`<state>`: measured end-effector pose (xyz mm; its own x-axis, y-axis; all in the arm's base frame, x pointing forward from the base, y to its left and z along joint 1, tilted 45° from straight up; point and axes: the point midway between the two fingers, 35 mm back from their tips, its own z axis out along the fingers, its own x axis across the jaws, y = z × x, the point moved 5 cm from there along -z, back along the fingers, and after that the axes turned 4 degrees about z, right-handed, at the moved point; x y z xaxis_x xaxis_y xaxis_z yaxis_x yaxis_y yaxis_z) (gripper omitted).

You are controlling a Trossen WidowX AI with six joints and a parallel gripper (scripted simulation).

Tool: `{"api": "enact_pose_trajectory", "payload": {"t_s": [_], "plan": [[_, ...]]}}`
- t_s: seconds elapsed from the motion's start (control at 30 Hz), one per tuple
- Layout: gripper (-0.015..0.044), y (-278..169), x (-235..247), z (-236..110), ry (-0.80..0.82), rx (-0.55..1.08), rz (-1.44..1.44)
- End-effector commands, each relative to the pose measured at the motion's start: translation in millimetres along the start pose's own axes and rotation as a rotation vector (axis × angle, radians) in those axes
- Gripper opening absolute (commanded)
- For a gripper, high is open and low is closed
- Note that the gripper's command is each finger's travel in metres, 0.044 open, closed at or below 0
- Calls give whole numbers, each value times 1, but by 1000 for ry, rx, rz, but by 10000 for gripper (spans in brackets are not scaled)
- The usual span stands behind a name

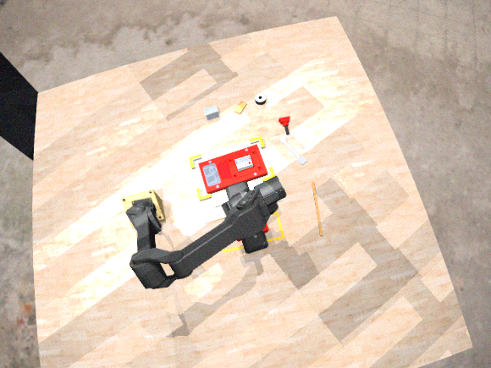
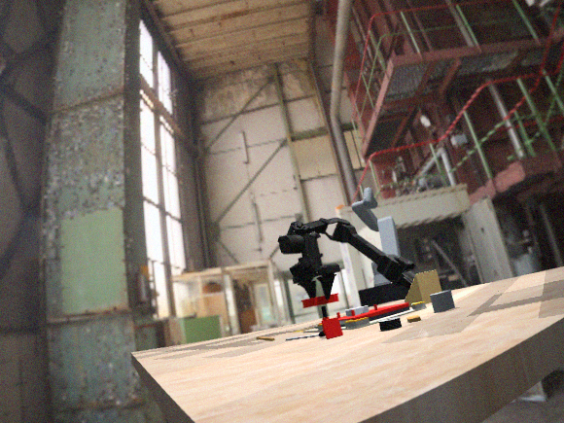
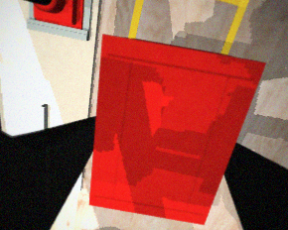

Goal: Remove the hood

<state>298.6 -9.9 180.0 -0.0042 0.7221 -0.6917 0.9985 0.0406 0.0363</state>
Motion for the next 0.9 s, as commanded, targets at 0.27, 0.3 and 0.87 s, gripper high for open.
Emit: {"api": "enact_pose_trajectory", "payload": {"t_s": [0.27, 0.3, 0.87], "plan": [[0, 0, -1, 7, -4, -3, -3], [0, 0, -1, 8, -4, -3, -3], [0, 0, -1, 18, -5, -3, -3]]}}
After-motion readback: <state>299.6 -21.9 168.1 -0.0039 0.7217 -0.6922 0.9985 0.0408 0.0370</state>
